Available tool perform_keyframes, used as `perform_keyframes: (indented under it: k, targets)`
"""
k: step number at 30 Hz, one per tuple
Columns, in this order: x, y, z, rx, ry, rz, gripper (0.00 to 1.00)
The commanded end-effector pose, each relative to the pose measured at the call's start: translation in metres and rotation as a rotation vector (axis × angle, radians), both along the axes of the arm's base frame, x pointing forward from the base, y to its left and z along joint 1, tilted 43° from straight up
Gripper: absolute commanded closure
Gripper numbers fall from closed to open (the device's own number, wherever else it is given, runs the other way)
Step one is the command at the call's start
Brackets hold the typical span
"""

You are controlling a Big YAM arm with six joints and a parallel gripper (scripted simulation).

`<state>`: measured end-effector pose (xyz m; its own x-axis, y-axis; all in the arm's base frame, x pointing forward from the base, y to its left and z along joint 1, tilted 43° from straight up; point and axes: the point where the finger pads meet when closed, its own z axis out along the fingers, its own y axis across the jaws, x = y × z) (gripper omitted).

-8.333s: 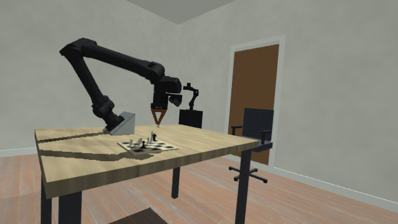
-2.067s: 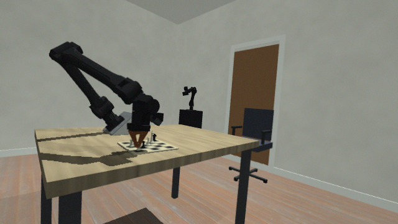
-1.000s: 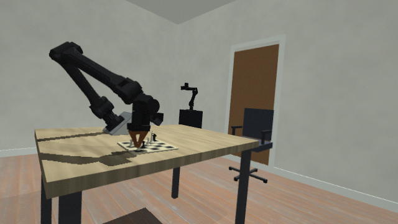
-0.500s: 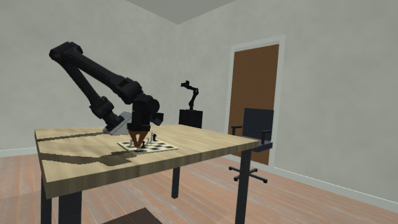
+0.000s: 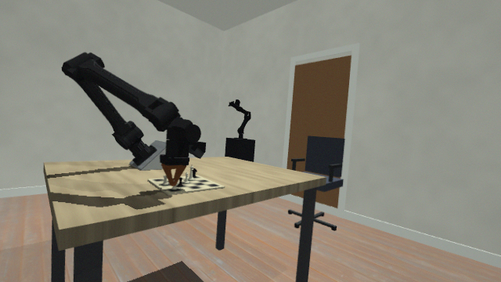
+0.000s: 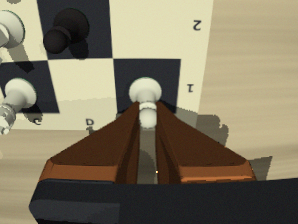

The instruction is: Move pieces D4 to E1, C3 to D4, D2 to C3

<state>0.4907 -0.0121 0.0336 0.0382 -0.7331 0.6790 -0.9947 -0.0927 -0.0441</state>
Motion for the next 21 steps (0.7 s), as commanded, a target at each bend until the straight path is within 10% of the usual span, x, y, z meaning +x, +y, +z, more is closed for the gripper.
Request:
perform_keyframes:
  k: [1,21]
  targets:
    - [0.0127,-0.0038,0.0017,0.003,-0.024,-0.022,1.00]
    - [0.0124,-0.0039,0.0016,0.002,-0.022,-0.022,1.00]
